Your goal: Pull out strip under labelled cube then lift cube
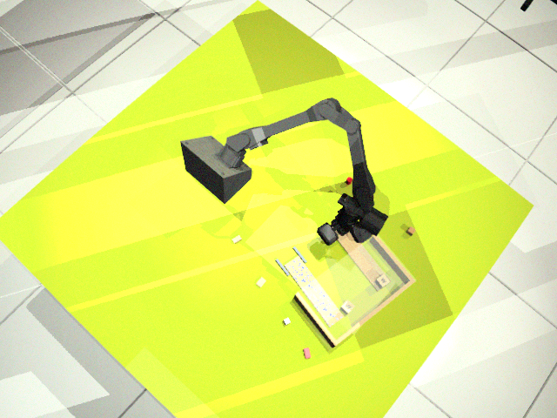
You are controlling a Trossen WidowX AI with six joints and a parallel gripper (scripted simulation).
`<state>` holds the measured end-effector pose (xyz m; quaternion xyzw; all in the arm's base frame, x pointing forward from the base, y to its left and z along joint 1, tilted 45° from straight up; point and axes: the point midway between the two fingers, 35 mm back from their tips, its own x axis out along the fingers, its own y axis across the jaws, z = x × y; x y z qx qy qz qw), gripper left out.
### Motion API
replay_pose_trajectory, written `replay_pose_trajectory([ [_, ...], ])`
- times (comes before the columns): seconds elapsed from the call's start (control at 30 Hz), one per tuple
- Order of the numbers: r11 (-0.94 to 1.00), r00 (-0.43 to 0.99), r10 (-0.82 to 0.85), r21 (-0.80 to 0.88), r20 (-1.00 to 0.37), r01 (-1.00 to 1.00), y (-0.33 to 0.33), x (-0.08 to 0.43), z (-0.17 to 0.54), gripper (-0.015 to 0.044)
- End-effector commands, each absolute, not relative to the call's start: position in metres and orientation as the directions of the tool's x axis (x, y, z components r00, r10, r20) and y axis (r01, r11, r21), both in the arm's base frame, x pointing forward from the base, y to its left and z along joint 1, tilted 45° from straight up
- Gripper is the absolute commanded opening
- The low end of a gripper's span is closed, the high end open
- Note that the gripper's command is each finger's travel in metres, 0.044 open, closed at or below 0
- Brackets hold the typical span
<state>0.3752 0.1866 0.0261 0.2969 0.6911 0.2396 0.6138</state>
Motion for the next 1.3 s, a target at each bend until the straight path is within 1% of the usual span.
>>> replay_pose_trajectory([
  [0.0,0.711,-0.072,0.702,0.693,-0.708,0.115,0.189,0.375,0.023,0.0000],
  [0.6,0.711,-0.072,0.702,0.693,-0.708,0.115,0.190,0.375,0.022,0.0000],
  [1.27,0.711,-0.073,0.702,0.693,-0.708,0.117,0.191,0.345,0.026,0.0000],
])
